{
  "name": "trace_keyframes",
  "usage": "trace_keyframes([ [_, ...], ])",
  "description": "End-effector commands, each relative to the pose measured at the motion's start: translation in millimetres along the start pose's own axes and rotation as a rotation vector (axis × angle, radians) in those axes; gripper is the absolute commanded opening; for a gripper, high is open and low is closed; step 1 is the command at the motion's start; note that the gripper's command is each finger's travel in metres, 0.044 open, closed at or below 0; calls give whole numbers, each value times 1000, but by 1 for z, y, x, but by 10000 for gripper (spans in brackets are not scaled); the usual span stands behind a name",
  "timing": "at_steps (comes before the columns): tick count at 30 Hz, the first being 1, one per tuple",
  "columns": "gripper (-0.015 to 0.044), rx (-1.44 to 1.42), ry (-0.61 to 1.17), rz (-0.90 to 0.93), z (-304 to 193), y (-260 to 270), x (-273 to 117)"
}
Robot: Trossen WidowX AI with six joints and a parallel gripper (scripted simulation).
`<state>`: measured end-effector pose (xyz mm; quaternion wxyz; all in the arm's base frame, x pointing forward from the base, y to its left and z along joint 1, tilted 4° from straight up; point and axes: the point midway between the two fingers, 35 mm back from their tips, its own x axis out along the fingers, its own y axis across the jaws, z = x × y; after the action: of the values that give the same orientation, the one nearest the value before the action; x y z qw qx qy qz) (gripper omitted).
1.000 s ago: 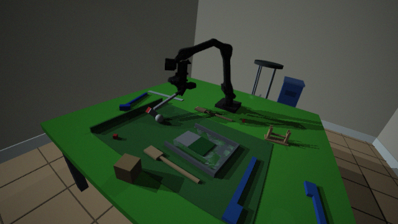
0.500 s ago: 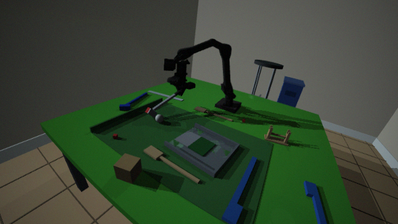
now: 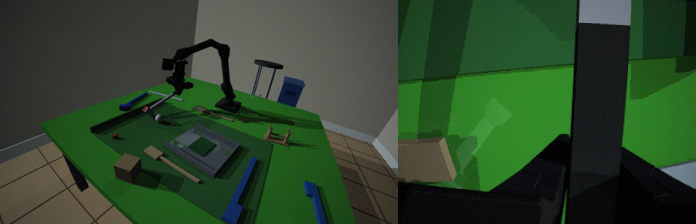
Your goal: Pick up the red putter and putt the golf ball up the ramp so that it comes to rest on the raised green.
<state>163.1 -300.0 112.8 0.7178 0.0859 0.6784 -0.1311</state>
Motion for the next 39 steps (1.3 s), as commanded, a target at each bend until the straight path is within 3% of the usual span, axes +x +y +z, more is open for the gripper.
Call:
trace_keyframes([
  [1, 0, -18, -2, 7, 6, 37, -2],
  [9, 0, -18, -4, 10, -2, 126, -1],
  [15, 0, -18, -4, 10, -2, 127, -9],
  [27, 0, -18, -4, 10, -3, 127, -60],
  [39, 0, -23, 6, 18, -4, 128, -51],
])
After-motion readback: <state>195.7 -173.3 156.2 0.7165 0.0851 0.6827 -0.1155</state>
